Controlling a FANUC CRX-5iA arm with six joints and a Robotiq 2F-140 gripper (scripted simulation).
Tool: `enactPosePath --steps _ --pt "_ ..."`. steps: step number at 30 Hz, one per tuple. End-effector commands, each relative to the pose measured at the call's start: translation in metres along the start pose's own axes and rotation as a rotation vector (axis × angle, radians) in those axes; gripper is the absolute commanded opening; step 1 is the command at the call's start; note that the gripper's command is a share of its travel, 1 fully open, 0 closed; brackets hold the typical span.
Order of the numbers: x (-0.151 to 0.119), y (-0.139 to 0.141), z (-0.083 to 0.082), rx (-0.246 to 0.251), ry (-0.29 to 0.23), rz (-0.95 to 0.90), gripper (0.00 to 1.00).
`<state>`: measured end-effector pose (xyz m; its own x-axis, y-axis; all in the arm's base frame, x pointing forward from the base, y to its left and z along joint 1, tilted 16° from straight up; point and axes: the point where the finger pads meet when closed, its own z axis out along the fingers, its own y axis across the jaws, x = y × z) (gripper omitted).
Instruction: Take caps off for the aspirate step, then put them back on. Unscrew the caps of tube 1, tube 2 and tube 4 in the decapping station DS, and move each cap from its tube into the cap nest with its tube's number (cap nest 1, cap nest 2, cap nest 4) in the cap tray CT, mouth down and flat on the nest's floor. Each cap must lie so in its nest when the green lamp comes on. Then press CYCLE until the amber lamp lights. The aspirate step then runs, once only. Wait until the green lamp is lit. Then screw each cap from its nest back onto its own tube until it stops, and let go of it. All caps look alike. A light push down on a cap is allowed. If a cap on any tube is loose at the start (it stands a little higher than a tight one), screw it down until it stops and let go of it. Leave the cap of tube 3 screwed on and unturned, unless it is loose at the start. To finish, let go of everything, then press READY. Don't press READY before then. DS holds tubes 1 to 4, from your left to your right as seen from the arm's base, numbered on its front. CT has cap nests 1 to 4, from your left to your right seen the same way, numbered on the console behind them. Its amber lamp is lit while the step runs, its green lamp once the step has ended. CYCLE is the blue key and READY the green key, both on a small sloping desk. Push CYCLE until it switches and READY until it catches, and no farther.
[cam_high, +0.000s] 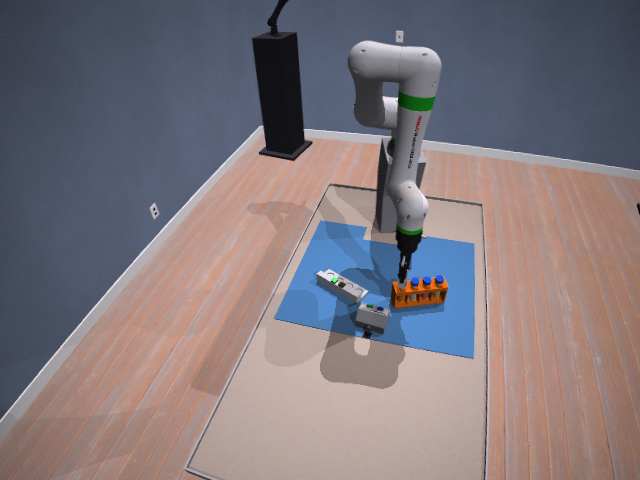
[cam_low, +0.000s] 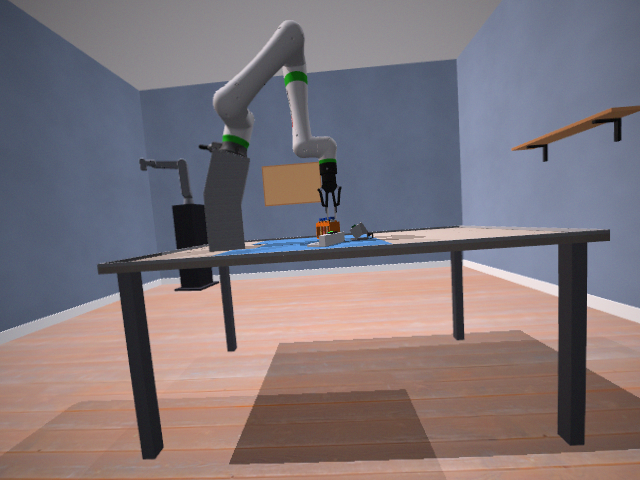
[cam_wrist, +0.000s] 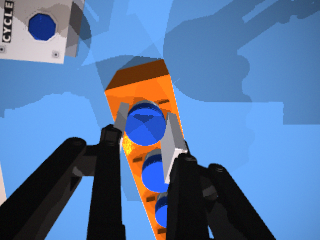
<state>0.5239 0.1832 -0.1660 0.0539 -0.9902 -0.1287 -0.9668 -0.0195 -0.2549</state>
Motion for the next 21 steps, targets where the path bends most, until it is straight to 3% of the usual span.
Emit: enactPosePath --steps 1,4,5,15,21 --pt "-0.0003 -0.0001 0.0002 -0.003 0.01 0.043 0.0" --pt "-0.0003 -0.0001 0.0002 -0.003 0.01 0.043 0.0" --pt "-0.0003 -0.0001 0.0002 -0.003 0.01 0.043 0.35" --pt "-0.0003 -0.0001 0.0002 -0.003 0.01 0.043 0.35" --pt "-0.0003 -0.0001 -0.0002 -0.005 0.009 -0.291 0.35"
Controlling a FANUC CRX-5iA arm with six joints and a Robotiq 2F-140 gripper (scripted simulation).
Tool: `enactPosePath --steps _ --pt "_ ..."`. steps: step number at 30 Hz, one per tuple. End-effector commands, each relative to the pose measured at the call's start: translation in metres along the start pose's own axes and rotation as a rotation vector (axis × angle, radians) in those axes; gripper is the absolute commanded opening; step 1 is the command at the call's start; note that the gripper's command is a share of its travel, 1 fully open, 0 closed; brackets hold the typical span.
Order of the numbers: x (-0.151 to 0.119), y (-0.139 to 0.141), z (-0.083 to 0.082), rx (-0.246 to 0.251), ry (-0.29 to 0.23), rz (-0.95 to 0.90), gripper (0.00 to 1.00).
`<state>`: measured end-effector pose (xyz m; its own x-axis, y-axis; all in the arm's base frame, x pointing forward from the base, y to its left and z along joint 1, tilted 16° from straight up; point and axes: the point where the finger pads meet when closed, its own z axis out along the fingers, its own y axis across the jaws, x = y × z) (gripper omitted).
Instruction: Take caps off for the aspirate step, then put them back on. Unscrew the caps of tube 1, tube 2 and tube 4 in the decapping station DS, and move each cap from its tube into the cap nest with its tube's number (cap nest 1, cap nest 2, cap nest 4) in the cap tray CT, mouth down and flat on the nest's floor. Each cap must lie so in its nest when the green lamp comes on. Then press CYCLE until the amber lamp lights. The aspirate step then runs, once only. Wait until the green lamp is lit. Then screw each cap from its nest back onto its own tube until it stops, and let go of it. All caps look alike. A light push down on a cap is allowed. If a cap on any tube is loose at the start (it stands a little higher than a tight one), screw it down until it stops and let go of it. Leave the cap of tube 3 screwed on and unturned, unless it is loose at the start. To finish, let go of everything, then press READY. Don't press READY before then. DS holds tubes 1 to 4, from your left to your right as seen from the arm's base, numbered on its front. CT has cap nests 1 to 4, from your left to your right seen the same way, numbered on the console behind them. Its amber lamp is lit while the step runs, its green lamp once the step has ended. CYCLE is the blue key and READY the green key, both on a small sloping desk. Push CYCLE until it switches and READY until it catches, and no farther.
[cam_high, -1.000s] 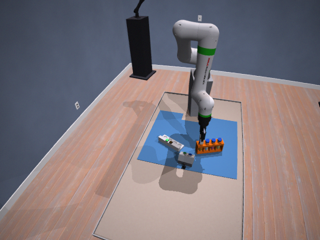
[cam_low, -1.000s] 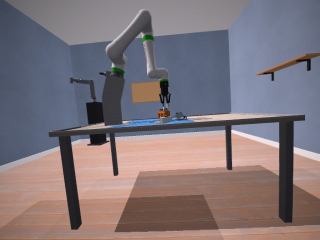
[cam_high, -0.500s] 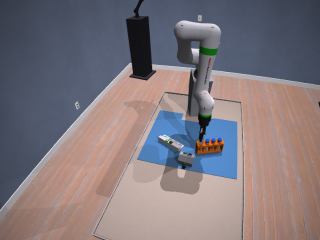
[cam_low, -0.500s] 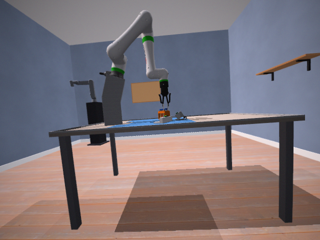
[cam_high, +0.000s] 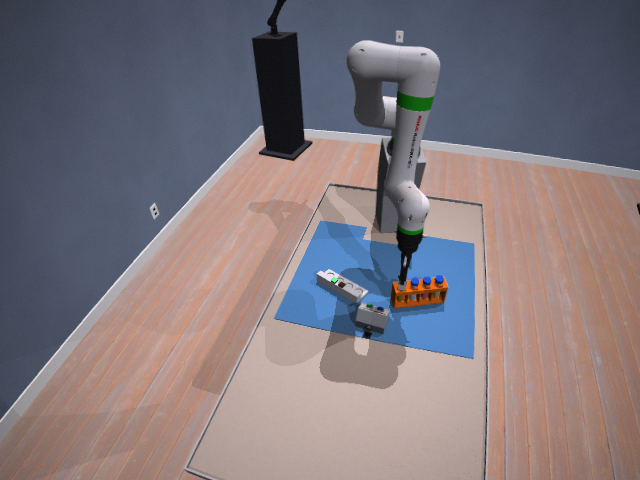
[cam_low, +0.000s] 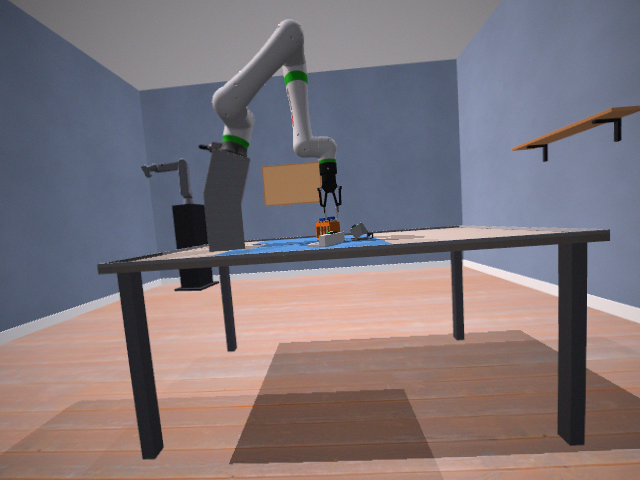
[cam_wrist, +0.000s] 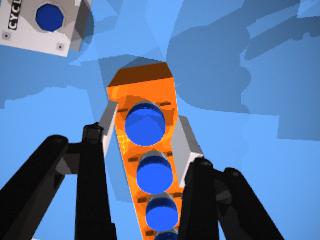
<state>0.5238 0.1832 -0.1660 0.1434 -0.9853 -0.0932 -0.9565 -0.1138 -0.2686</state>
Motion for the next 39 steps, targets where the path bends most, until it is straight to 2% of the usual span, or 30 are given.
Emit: enactPosePath --steps 1,4,6,9,13,16,21,22,36,39 --pt "-0.0003 -0.0003 -0.0002 -0.007 -0.002 -0.278 0.35" --pt "-0.0003 -0.0003 -0.0002 -0.007 -0.003 -0.361 0.35" --pt "-0.0003 -0.0003 -0.0002 -0.006 -0.003 -0.516 0.35" --pt "-0.0003 -0.0003 -0.0002 -0.007 -0.004 -0.611 0.35" --pt "-0.0003 -0.0004 -0.0002 -0.006 -0.004 -0.861 0.35" --pt "-0.0004 -0.0004 -0.0002 -0.006 -0.005 -0.909 0.35" --pt "-0.0005 -0.0005 -0.0002 -0.006 -0.005 -0.909 0.35" --pt "-0.0005 -0.0005 -0.0002 -0.006 -0.005 -0.909 0.0" --pt "-0.0005 -0.0005 -0.0002 -0.006 -0.005 -0.909 0.0" --pt "-0.0005 -0.0005 -0.0001 -0.006 -0.004 -0.759 0.0"
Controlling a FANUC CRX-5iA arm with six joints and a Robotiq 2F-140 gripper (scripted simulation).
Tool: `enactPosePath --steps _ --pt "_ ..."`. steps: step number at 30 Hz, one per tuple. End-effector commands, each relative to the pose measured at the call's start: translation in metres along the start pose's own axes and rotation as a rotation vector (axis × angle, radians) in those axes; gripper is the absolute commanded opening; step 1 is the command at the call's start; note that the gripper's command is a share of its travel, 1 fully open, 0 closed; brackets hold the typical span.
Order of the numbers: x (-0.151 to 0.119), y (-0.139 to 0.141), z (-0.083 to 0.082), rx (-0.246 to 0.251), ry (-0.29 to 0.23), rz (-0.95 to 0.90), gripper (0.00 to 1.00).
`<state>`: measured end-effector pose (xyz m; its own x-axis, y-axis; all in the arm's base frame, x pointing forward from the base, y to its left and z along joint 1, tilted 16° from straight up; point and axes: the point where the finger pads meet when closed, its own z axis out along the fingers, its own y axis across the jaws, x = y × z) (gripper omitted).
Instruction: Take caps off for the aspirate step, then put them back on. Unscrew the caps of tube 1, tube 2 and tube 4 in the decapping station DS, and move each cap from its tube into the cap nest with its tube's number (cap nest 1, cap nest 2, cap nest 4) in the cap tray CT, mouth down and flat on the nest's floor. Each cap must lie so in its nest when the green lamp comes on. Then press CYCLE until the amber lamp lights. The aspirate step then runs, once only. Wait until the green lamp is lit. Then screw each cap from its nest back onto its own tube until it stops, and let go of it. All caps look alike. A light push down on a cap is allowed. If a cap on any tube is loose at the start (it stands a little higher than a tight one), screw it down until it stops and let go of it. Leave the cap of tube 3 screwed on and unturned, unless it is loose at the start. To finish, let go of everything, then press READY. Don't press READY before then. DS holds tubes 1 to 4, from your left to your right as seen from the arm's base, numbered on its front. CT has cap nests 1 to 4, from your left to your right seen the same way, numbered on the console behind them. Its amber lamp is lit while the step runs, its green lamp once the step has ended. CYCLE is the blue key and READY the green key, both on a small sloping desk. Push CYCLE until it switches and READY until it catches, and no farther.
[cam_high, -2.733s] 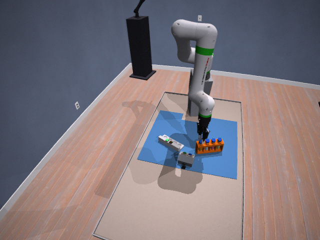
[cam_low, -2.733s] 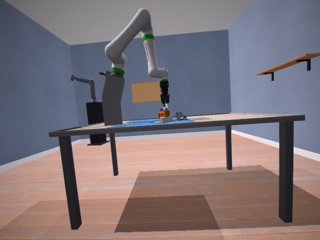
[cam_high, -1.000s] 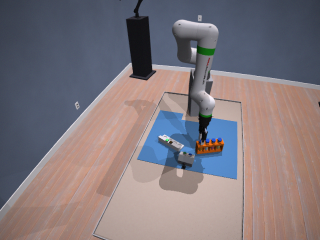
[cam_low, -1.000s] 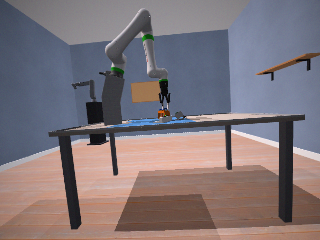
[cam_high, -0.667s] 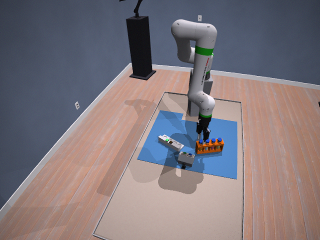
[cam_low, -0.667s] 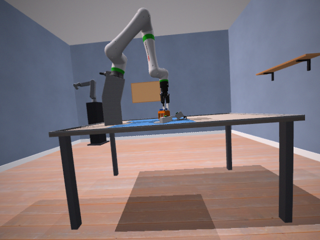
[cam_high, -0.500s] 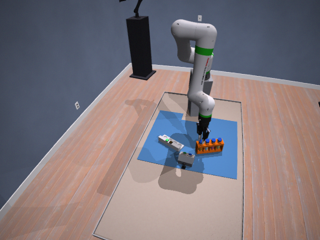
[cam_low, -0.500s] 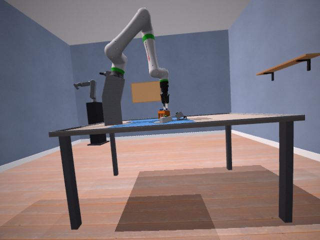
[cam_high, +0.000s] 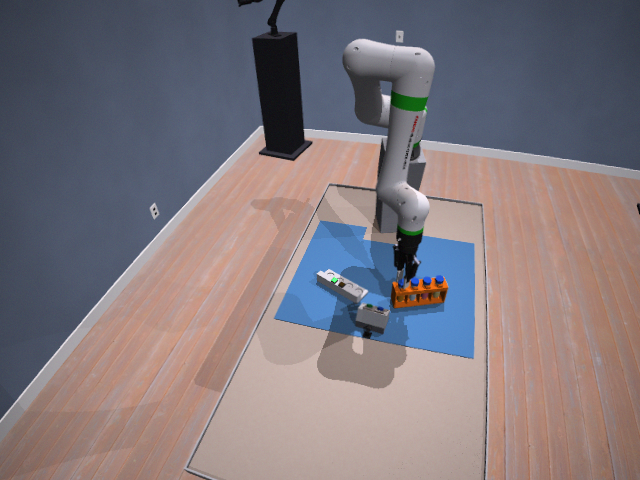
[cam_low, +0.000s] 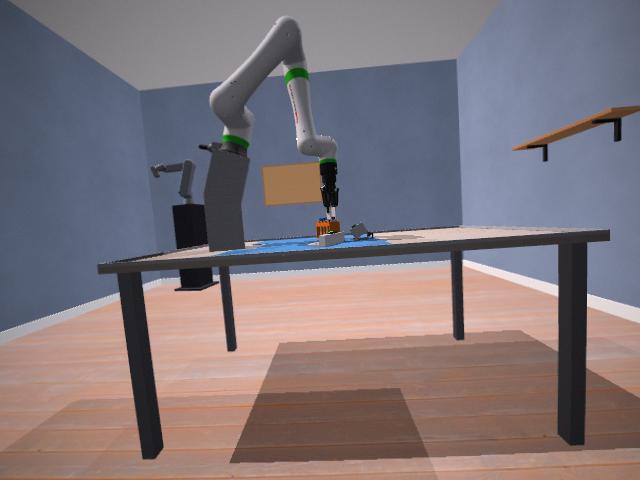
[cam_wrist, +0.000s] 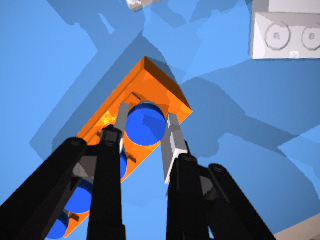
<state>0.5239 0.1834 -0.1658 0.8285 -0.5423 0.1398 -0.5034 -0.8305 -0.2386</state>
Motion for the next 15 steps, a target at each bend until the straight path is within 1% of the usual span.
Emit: enactPosePath --steps 1,8,10,15 --pt "0.0 -0.0004 0.0002 0.002 0.001 0.168 0.0" --pt "0.0 -0.0004 0.0005 0.002 0.0 0.518 0.0" --pt "0.0 -0.0004 0.0005 0.002 0.0 0.518 0.0" --pt "0.0 -0.0004 0.0008 0.002 0.0 0.768 0.0"
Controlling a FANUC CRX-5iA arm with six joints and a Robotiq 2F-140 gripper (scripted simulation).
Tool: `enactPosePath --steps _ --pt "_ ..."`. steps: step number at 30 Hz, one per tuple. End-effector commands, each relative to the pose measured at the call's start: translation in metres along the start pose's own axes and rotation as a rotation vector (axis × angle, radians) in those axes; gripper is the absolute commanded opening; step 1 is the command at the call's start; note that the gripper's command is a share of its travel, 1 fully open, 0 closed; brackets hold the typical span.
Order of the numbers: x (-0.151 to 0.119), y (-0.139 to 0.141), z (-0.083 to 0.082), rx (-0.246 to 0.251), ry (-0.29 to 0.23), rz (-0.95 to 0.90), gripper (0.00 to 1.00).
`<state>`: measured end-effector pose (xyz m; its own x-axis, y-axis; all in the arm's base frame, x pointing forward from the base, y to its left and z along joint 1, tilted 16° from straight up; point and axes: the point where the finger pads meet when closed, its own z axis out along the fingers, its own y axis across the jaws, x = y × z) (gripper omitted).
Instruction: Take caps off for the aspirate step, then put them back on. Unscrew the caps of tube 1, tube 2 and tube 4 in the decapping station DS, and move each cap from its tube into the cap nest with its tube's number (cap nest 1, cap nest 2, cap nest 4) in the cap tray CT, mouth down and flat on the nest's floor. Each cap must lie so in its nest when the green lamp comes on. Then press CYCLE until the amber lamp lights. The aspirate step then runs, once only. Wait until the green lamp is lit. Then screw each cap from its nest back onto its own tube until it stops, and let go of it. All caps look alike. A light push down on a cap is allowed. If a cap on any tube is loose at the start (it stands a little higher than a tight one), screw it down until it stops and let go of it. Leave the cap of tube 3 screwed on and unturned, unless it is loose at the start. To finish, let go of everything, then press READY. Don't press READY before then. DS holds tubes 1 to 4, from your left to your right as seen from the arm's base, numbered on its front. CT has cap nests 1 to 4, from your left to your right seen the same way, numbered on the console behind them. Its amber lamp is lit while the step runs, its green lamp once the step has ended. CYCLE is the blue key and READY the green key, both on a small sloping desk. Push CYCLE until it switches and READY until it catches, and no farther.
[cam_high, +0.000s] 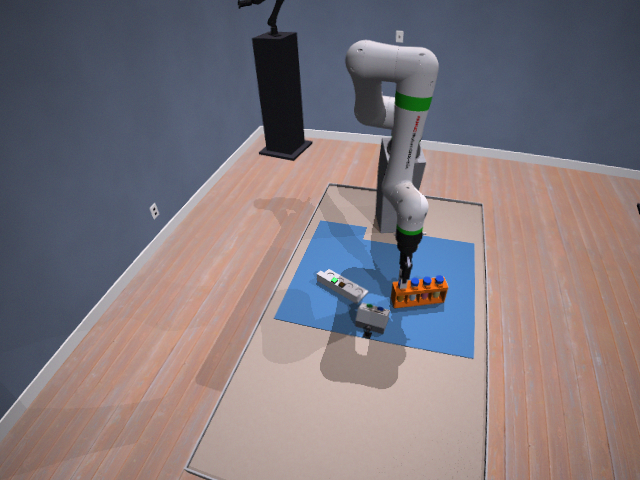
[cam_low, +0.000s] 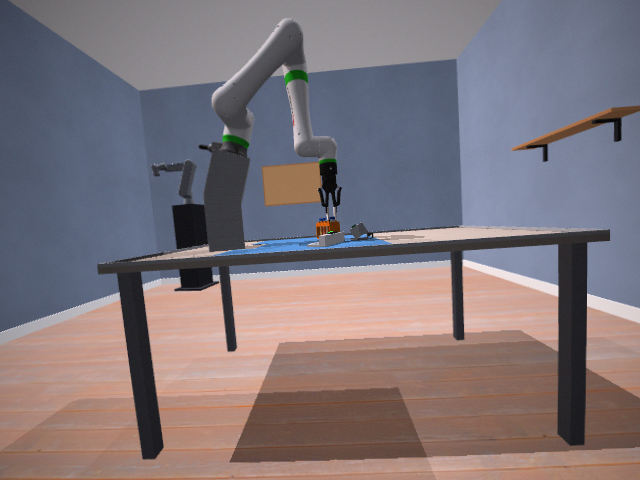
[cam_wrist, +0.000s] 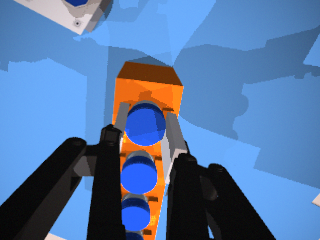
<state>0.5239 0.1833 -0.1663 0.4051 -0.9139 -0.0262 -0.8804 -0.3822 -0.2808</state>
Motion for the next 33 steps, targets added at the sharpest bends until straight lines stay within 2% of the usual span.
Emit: enactPosePath --steps 1,5,13,14,24,27,29,31,32,33 --pt "-0.0004 -0.0005 0.0003 -0.002 0.008 0.222 0.0" --pt "-0.0004 -0.0005 0.0005 -0.002 0.009 0.419 0.0" --pt "-0.0004 -0.0005 0.0005 -0.002 0.009 0.419 0.0" --pt "-0.0004 -0.0005 0.0005 -0.002 0.009 0.419 0.35" --pt "-0.0004 -0.0005 0.0005 -0.002 0.009 0.419 0.35" --pt "-0.0004 -0.0005 0.0001 -0.003 0.008 0.169 0.35" --pt "-0.0004 -0.0005 0.0001 -0.003 0.008 0.169 0.35" --pt "-0.0004 -0.0005 0.0001 -0.003 0.008 0.002 0.35" --pt "-0.0004 -0.0005 0.0001 -0.003 0.008 0.002 0.35" --pt "-0.0004 -0.0005 0.0001 -0.004 0.008 -0.081 0.35"
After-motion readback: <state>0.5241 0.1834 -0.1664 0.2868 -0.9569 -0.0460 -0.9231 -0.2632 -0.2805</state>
